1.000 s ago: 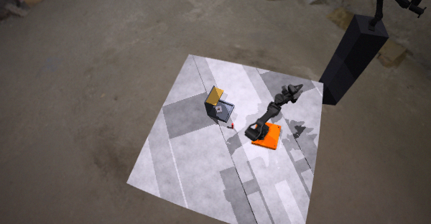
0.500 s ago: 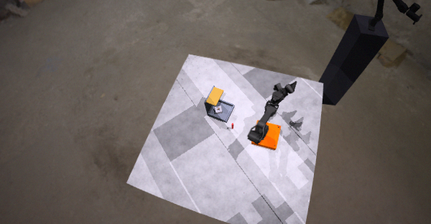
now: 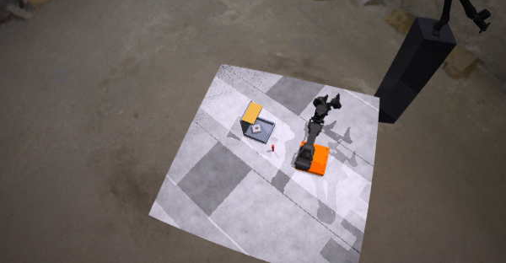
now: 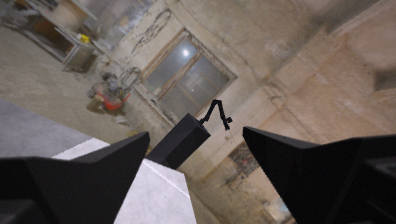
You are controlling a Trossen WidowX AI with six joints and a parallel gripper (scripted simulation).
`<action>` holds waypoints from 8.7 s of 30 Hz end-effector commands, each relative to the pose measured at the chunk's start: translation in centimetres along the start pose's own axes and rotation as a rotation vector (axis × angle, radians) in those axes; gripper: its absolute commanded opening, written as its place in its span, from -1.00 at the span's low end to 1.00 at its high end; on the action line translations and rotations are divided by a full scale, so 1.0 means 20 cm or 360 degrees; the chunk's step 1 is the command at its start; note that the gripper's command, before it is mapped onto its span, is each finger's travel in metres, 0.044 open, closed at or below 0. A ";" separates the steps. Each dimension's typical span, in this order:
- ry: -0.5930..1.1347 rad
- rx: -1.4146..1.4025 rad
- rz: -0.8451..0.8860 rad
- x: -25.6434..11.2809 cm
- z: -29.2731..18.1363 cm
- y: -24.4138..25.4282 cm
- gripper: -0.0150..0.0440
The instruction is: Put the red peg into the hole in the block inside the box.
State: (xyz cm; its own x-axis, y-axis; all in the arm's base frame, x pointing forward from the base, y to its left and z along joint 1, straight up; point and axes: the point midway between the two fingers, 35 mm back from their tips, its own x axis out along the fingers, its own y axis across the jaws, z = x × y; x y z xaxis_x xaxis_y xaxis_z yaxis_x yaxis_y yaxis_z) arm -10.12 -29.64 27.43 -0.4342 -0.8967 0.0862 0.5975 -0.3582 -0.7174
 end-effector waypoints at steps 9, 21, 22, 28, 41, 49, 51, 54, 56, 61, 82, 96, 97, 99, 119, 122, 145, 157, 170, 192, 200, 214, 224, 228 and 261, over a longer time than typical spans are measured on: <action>-0.0068 0.0551 0.0360 -0.06 0.11 0.25 1.00; -0.0006 0.1072 0.0729 -0.18 0.21 0.48 1.00; 0.0005 0.1114 0.0760 -0.19 0.22 0.49 1.00; 0.0091 0.1351 0.0943 -0.27 0.26 0.60 1.00; 0.0391 0.1830 0.1316 -0.46 0.33 0.80 1.00; 0.0655 0.2091 0.1515 -0.60 0.36 0.91 1.00; 0.0731 0.2151 0.1559 -0.64 0.37 0.93 1.00; 0.0851 0.2236 0.1621 -0.70 0.38 0.96 1.00; 0.0936 0.2290 0.1658 -0.73 0.38 0.98 1.00; 0.1162 0.2412 0.1738 -0.83 0.39 1.03 1.00; 0.2297 0.2714 0.1780 -1.26 0.35 1.15 1.00; 0.3111 0.2701 0.1468 -1.54 0.28 1.16 1.00; 0.3167 0.2693 0.1434 -1.56 0.28 1.16 1.00; 0.3276 0.2676 0.1361 -1.59 0.26 1.16 1.00; 0.3955 0.2459 0.0655 -1.85 0.14 1.10 1.00; 0.3949 0.2458 0.0655 -1.85 0.15 1.11 0.82; 0.3928 0.2454 0.0655 -1.87 0.14 1.15 0.25; 0.3928 0.2454 0.0656 -1.88 0.08 1.23 0.25; 0.3928 0.2454 0.0656 -1.89 0.01 1.31 0.25; 0.3928 0.2454 0.0654 -1.90 -0.10 1.39 0.25; 0.3932 0.2448 0.0670 -1.90 -0.08 1.38 -0.37; 0.3931 0.2449 0.0669 -1.90 -0.06 1.36 -0.49; 0.3930 0.2451 0.0663 -1.89 0.02 1.29 -0.49; 0.3929 0.2452 0.0660 -1.89 0.05 1.26 -0.49; 0.3917 0.2588 0.0580 -1.81 0.22 1.28 -0.49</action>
State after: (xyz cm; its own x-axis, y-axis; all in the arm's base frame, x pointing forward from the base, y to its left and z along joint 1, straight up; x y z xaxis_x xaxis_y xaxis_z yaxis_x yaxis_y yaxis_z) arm 23.38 -6.98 8.71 0.7124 0.0370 -0.7008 0.0576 -0.9983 0.0058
